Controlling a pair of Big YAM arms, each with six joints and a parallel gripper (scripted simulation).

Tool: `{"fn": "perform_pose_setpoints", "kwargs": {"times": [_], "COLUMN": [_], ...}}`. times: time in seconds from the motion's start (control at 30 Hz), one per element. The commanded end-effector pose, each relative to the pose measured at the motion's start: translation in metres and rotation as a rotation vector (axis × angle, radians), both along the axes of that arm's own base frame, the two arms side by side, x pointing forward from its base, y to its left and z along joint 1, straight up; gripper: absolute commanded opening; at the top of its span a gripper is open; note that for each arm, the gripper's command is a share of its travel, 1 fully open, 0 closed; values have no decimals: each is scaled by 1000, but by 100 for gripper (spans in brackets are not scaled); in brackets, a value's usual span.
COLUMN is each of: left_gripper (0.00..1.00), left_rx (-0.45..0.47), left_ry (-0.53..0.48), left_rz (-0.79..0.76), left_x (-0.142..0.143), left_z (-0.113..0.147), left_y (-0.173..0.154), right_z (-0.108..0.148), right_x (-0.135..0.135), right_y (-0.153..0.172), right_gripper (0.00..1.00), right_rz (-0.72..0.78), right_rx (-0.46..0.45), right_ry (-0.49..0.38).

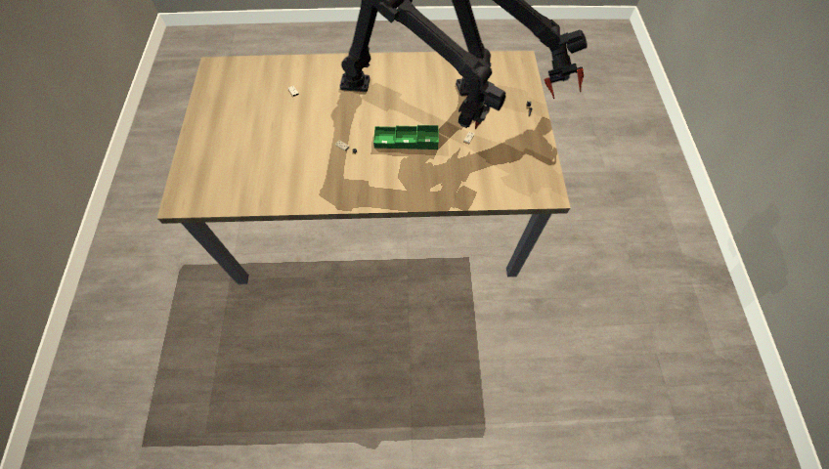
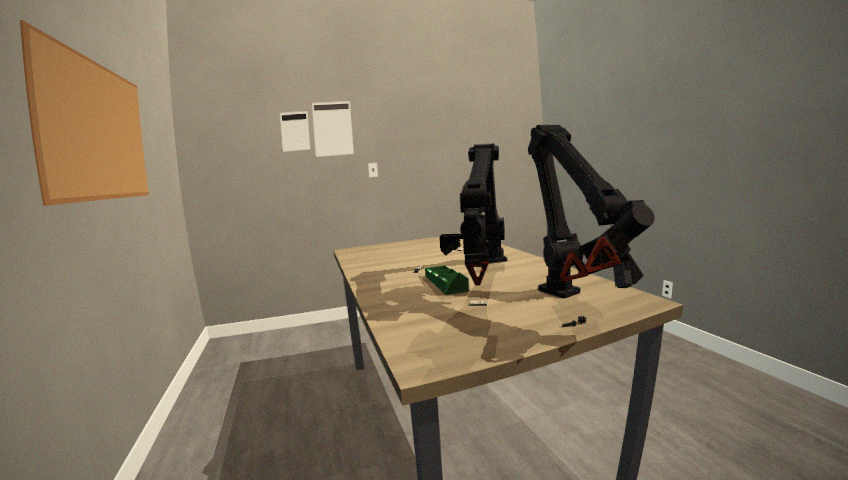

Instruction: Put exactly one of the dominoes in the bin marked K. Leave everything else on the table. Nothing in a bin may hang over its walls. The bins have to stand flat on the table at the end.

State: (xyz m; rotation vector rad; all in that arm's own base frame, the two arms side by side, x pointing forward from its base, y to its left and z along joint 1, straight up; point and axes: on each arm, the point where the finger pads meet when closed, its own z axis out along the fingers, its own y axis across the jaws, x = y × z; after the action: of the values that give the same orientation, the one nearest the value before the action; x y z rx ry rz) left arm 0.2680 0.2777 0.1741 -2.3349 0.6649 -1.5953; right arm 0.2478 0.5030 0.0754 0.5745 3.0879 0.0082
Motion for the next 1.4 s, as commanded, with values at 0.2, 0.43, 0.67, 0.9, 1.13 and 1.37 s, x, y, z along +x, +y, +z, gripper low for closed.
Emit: {"fn": "perform_pose_setpoints", "kwargs": {"times": [0.2, 0.43, 0.67, 0.9, 1.13, 1.37], "left_gripper": [100, 100, 100, 100, 100, 100], "left_rx": [16, 16, 16, 16, 16, 16], "left_ry": [-6, -6, -6, -6, -6, -6], "left_rz": [15, 15, 15, 15, 15, 15], "left_x": [-3, -3, -3, -3, -3, -3], "left_z": [7, 7, 7, 7, 7, 7], "left_y": [8, 8, 8, 8, 8, 8], "right_z": [-43, -52, -71, -68, -53, -53], "right_x": [-4, 2, -4, -2, 4, 4], "right_y": [3, 16, 3, 7, 11, 11], "right_gripper": [39, 39, 39, 39, 39, 20], "right_rz": [0, 0, 0, 0, 0, 0], "right_rx": [-8, 21, -8, 2, 26, 26], "right_ry": [2, -12, 2, -3, -14, -14]}}
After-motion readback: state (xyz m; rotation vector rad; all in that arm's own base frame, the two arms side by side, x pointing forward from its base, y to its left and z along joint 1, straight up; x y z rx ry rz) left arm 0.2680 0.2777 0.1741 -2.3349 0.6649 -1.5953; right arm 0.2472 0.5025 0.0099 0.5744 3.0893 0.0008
